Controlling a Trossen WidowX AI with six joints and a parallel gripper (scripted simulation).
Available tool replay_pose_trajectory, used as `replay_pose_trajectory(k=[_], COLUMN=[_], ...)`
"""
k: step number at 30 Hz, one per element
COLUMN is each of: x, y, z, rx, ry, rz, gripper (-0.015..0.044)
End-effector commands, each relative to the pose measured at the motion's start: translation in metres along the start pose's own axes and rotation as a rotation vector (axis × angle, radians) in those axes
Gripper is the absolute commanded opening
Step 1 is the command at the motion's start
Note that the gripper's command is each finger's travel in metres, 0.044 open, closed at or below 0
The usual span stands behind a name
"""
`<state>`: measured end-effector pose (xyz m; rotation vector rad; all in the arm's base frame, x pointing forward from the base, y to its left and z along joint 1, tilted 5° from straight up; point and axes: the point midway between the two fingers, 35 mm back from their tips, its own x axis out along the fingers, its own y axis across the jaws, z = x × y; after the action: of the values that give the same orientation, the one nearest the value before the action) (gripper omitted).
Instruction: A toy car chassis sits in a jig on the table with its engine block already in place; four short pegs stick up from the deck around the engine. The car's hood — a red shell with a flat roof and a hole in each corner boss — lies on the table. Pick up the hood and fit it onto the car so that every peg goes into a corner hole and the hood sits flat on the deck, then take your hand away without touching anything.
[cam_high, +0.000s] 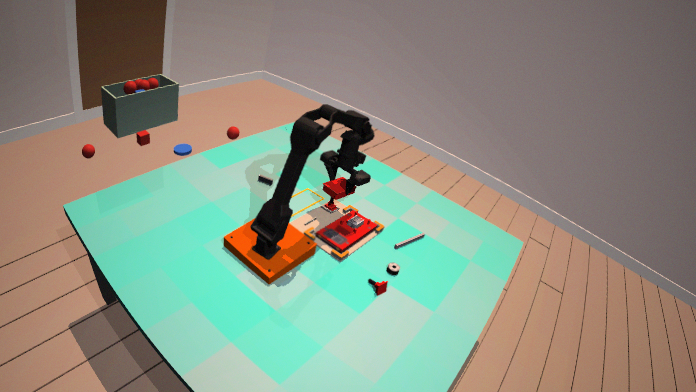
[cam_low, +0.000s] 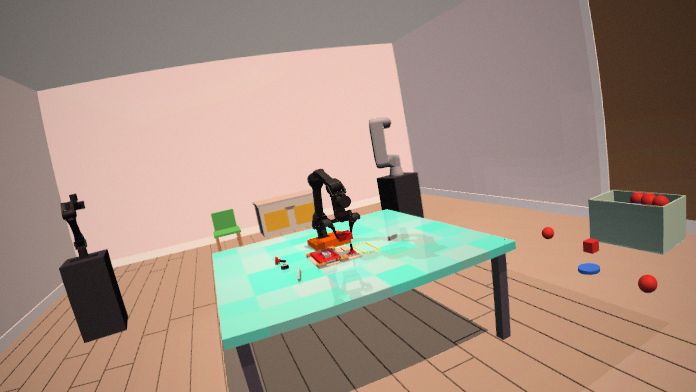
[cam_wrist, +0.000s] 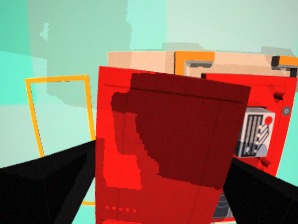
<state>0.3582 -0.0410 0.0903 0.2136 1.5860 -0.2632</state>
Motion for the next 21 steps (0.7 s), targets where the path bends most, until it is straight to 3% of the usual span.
replay_pose_trajectory(k=[1,21], x=[-0.002,-0.003], y=[-0.015,-0.083], z=[0.002,0.003], rx=[-0.021,-0.094], ry=[-0.005,-0.004], rz=[-0.004,-0.016], gripper=[0.0,0.0])
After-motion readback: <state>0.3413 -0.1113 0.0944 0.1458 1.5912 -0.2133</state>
